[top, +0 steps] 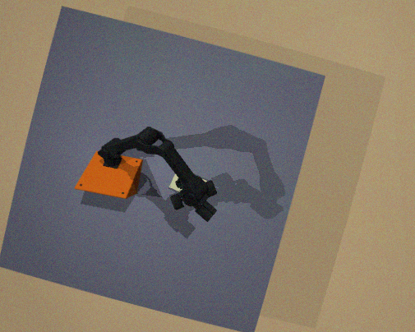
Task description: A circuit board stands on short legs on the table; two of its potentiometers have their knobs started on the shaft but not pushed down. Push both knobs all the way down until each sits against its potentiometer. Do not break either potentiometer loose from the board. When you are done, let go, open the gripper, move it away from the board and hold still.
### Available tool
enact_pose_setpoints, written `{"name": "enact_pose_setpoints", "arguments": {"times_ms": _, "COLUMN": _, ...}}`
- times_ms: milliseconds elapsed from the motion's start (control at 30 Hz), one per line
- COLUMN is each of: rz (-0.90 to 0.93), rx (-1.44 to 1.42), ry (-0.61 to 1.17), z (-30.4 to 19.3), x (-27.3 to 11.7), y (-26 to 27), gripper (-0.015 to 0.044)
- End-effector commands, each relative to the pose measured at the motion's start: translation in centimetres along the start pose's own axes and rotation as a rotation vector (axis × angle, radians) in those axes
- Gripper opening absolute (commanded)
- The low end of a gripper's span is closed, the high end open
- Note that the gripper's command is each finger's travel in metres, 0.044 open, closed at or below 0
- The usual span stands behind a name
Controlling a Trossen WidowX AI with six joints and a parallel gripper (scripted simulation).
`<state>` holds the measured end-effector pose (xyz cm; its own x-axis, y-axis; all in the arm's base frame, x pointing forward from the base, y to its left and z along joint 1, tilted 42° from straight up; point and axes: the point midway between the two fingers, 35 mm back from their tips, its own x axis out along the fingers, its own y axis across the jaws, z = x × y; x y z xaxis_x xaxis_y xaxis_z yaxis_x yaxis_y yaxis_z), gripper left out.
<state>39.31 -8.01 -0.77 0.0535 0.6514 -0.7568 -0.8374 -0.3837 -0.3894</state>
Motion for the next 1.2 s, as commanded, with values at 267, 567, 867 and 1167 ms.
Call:
{"name": "enact_pose_setpoints", "arguments": {"times_ms": 267, "rz": 0.019, "rx": -0.025, "ry": -0.029, "z": 0.21, "x": 2.66, "y": -0.49, "gripper": 0.0}}
{"name": "enact_pose_setpoints", "arguments": {"times_ms": 567, "rz": 0.019, "rx": -0.025, "ry": -0.029, "z": 0.22, "x": 2.86, "y": -0.49, "gripper": 0.0}}
{"name": "enact_pose_setpoints", "arguments": {"times_ms": 867, "rz": 0.019, "rx": -0.025, "ry": -0.029, "z": 0.22, "x": 2.92, "y": -0.49, "gripper": 0.0}}
{"name": "enact_pose_setpoints", "arguments": {"times_ms": 1167, "rz": 0.019, "rx": -0.025, "ry": -0.029, "z": 0.23, "x": 3.06, "y": -0.49, "gripper": 0.0}}
